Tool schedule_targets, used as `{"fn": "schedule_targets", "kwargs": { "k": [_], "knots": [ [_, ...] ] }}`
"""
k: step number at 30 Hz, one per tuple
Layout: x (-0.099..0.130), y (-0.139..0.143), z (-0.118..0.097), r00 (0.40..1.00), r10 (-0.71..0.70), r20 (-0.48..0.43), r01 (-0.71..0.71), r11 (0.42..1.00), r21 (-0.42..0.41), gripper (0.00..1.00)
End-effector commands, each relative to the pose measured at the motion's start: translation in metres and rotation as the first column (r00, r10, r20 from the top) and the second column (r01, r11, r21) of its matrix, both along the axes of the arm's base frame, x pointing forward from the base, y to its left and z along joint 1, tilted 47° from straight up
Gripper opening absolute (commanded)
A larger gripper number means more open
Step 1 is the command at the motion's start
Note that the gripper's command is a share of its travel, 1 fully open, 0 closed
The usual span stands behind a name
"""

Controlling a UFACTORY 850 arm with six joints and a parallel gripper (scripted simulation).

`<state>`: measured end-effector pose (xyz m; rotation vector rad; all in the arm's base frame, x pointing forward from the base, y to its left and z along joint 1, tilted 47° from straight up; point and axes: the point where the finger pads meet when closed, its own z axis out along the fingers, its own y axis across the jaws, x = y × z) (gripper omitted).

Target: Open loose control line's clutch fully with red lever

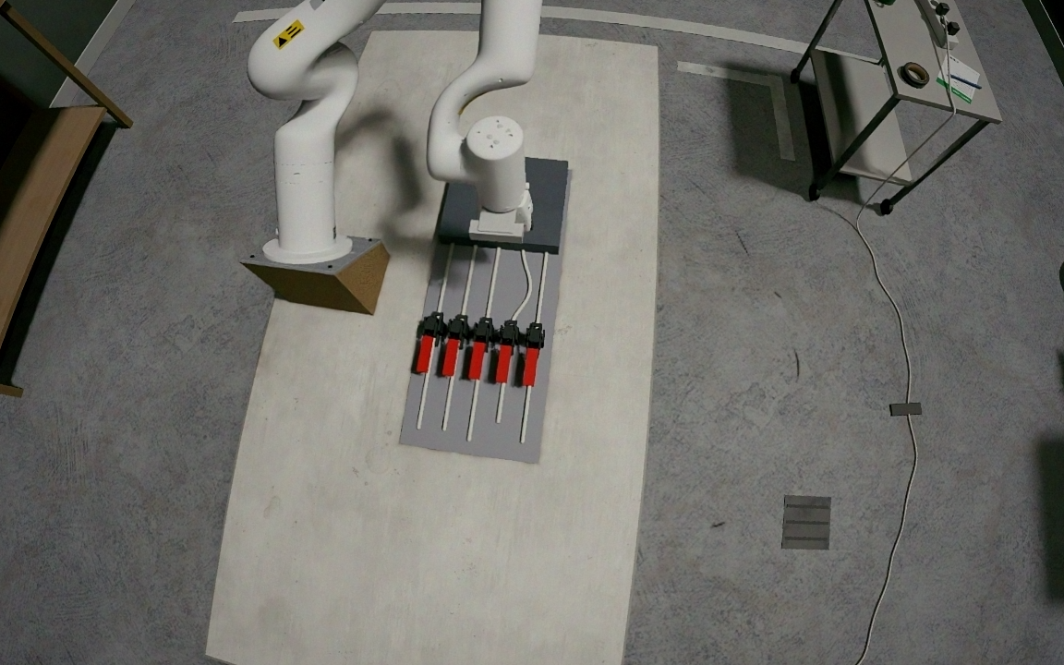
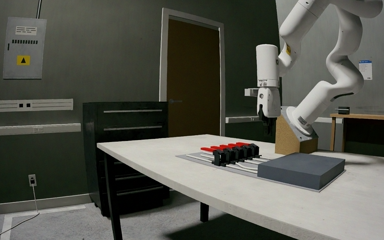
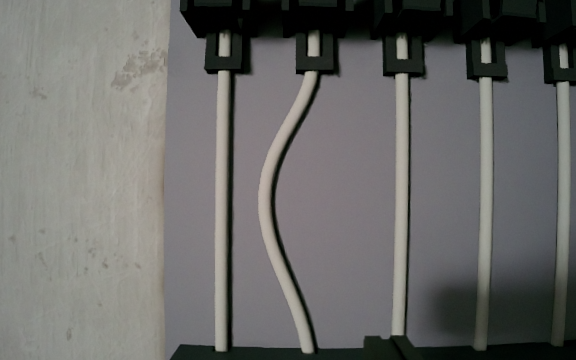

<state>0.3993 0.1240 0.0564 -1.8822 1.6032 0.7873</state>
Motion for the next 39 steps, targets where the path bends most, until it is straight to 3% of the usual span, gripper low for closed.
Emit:
{"fn": "schedule_targets", "kwargs": {
  "k": [1,12,13,15,17,20,21,23,24,27,28,31,32,35,36,39],
  "knots": [
    [0.001,0.000,0.000,1.000,-0.001,0.001,0.001,1.000,0.000,0.00],
    [0.001,0.000,0.000,1.000,-0.001,0.001,0.001,1.000,0.000,0.00],
    [0.001,-0.001,0.000,1.000,-0.001,0.001,0.001,1.000,0.000,0.52],
    [0.009,-0.010,-0.012,1.000,-0.001,0.001,0.001,1.000,-0.001,0.52],
    [0.027,-0.036,-0.046,1.000,-0.001,0.000,0.001,1.000,-0.003,0.52],
    [0.027,-0.036,-0.046,1.000,-0.001,0.000,0.001,1.000,-0.003,0.52],
    [0.037,-0.054,-0.071,1.000,-0.001,0.000,0.001,1.000,-0.004,0.52],
    [0.037,-0.054,-0.071,1.000,-0.001,0.000,0.001,1.000,-0.004,0.52],
    [0.043,-0.070,-0.094,1.000,-0.001,0.000,0.001,1.000,-0.005,0.52],
    [0.045,-0.074,-0.099,1.000,-0.001,0.000,0.001,1.000,-0.005,0.52],
    [0.049,-0.091,-0.124,1.000,-0.001,0.000,0.001,1.000,-0.004,0.52],
    [0.050,-0.094,-0.128,1.000,-0.001,0.000,0.001,1.000,-0.004,0.52],
    [0.052,-0.111,-0.155,1.000,-0.001,0.000,0.001,1.000,-0.004,0.52],
    [0.052,-0.112,-0.156,1.000,-0.001,0.000,0.001,1.000,-0.004,0.52],
    [0.051,-0.127,-0.179,1.000,-0.001,0.000,0.001,1.000,-0.003,0.52],
    [0.051,-0.127,-0.179,1.000,-0.001,0.000,0.001,1.000,-0.003,0.52]
  ]
}}
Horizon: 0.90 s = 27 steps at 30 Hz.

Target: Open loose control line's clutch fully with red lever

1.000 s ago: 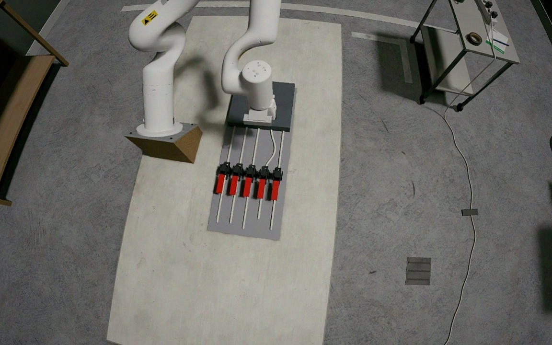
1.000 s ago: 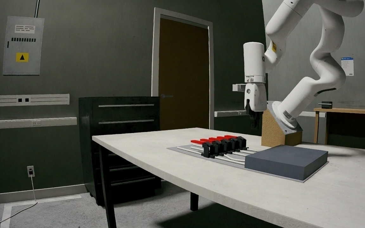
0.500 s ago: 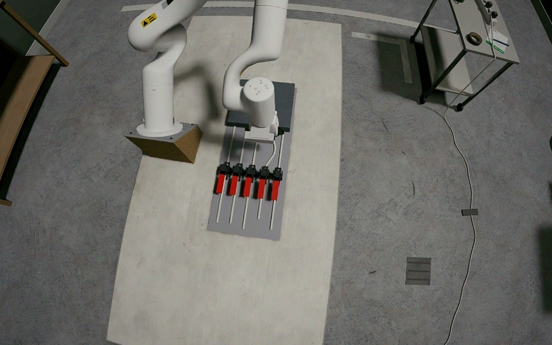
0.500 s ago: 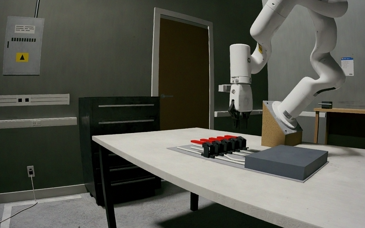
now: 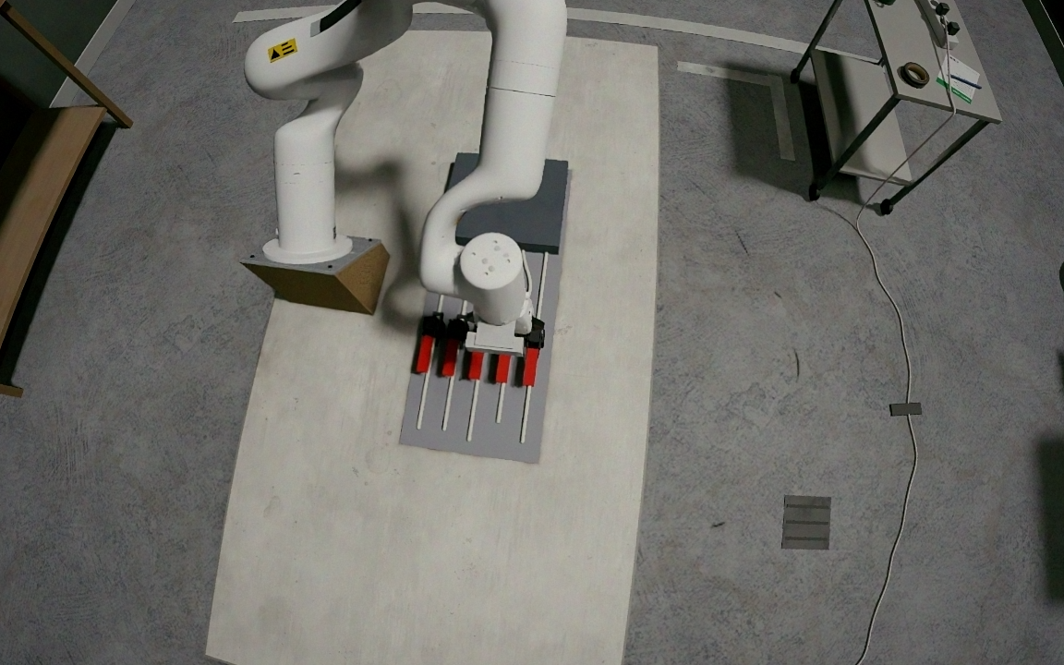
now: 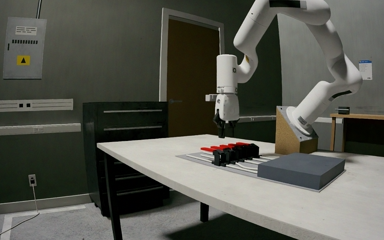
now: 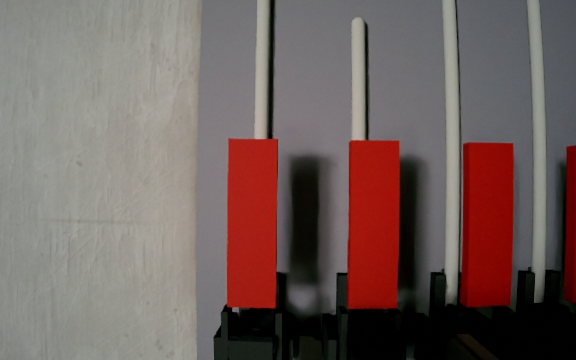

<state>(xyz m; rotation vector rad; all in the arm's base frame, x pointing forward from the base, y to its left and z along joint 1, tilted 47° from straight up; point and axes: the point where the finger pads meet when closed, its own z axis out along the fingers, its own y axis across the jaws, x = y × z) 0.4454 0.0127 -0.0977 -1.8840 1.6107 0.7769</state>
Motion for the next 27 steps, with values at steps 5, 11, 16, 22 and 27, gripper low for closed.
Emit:
{"fn": "schedule_targets", "kwargs": {
  "k": [5,11,16,22,27],
  "knots": [
    [0.002,-0.035,-0.058,1.000,0.004,-0.002,-0.004,1.000,0.007,0.52],
    [0.002,-0.035,-0.060,1.000,0.004,-0.002,-0.004,1.000,0.008,0.52],
    [0.001,-0.032,-0.062,1.000,0.004,-0.002,-0.004,1.000,0.008,0.52],
    [0.001,-0.028,-0.066,1.000,0.004,-0.002,-0.004,1.000,0.008,0.52],
    [0.000,-0.021,-0.073,1.000,0.004,-0.002,-0.004,1.000,0.008,0.52]
  ]
}}
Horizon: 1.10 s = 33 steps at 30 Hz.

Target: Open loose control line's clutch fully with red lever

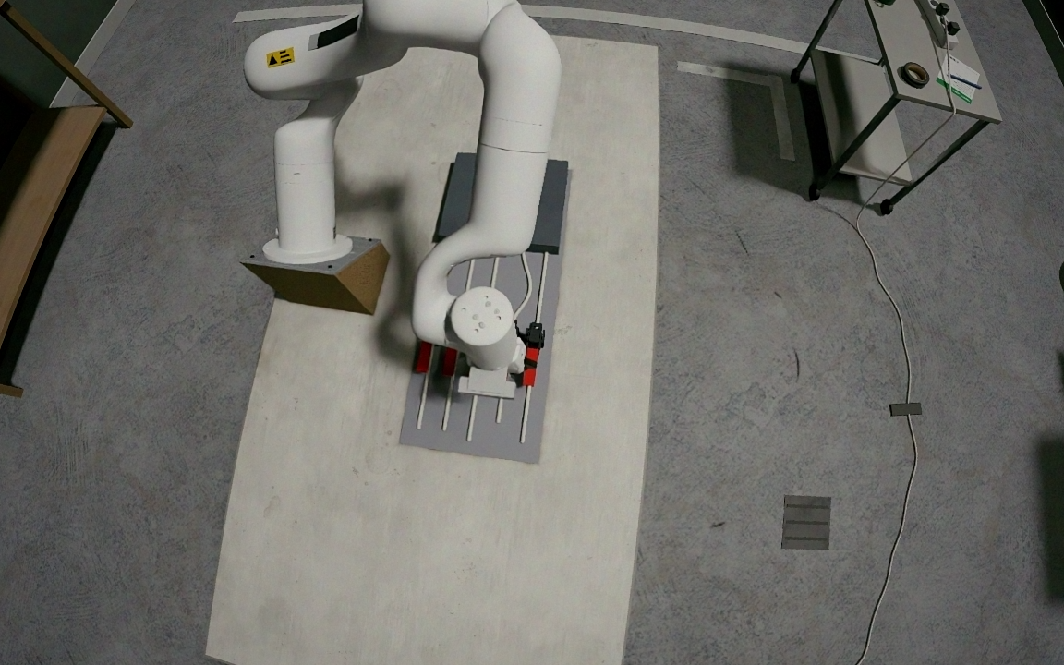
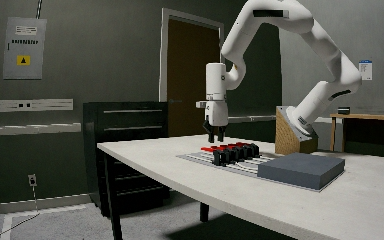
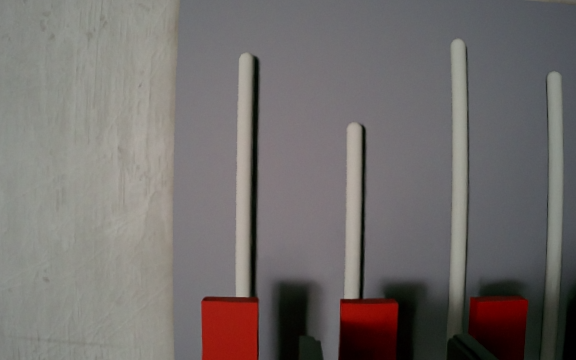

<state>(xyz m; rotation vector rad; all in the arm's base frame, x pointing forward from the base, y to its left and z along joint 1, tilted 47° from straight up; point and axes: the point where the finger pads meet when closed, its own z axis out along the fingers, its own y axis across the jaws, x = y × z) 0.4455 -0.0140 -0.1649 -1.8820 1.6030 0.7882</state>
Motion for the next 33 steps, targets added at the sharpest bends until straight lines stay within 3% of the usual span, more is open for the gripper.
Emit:
{"fn": "schedule_targets", "kwargs": {
  "k": [1,18,30,31,33],
  "knots": [
    [0.000,0.007,-0.007,1.000,-0.001,0.002,0.001,1.000,-0.001,0.52],
    [-0.002,0.028,-0.027,1.000,-0.001,0.002,0.001,1.000,-0.001,0.52],
    [-0.002,0.031,-0.030,1.000,-0.001,0.002,0.001,1.000,-0.001,0.52],
    [-0.002,0.031,-0.030,1.000,-0.001,0.002,0.001,1.000,-0.001,0.00],
    [-0.002,0.031,-0.030,1.000,-0.001,0.002,0.001,1.000,-0.001,0.00]
  ]
}}
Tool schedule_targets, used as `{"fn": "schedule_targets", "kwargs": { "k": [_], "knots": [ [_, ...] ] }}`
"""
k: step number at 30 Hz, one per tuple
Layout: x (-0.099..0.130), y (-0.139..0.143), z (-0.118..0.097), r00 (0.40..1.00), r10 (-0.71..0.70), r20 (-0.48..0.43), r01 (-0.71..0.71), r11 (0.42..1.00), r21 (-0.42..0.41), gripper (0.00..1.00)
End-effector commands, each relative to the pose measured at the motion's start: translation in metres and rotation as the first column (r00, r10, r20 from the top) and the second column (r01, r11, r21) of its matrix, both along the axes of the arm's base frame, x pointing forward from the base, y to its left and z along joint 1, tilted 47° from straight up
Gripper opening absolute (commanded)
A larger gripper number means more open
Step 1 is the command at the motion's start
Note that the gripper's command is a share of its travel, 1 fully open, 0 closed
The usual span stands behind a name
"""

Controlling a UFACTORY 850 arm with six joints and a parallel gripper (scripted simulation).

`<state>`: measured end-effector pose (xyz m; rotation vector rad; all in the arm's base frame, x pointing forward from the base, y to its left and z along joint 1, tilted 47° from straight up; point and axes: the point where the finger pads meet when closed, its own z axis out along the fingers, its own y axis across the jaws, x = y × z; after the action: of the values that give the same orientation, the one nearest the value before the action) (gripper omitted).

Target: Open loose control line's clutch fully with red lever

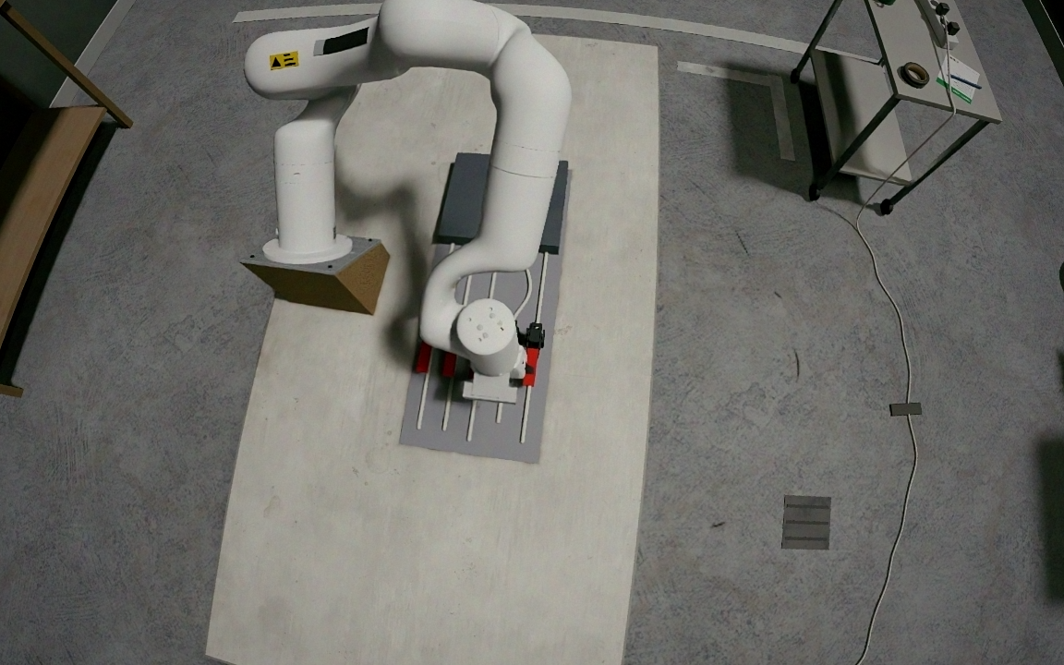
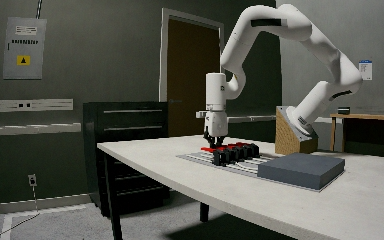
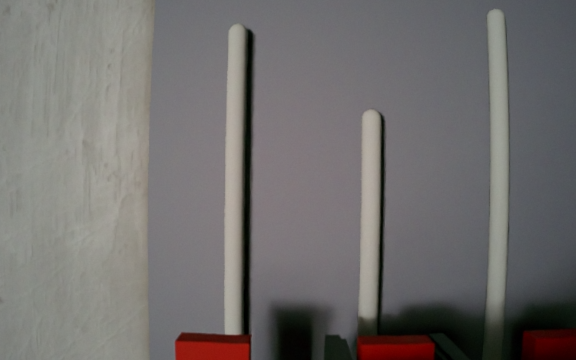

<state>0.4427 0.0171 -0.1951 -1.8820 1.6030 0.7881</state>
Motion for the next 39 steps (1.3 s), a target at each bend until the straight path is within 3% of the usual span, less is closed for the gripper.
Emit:
{"fn": "schedule_targets", "kwargs": {
  "k": [1,29,39],
  "knots": [
    [0.0008,-0.0004,0.0001,1.000,-0.001,0.001,0.001,1.000,-0.001,0.00],
    [0.0008,-0.0005,0.0002,1.000,-0.001,0.001,0.001,1.000,-0.001,0.00],
    [0.0014,-0.0068,0.0095,1.000,-0.001,0.001,0.001,1.000,-0.001,0.00]
  ]
}}
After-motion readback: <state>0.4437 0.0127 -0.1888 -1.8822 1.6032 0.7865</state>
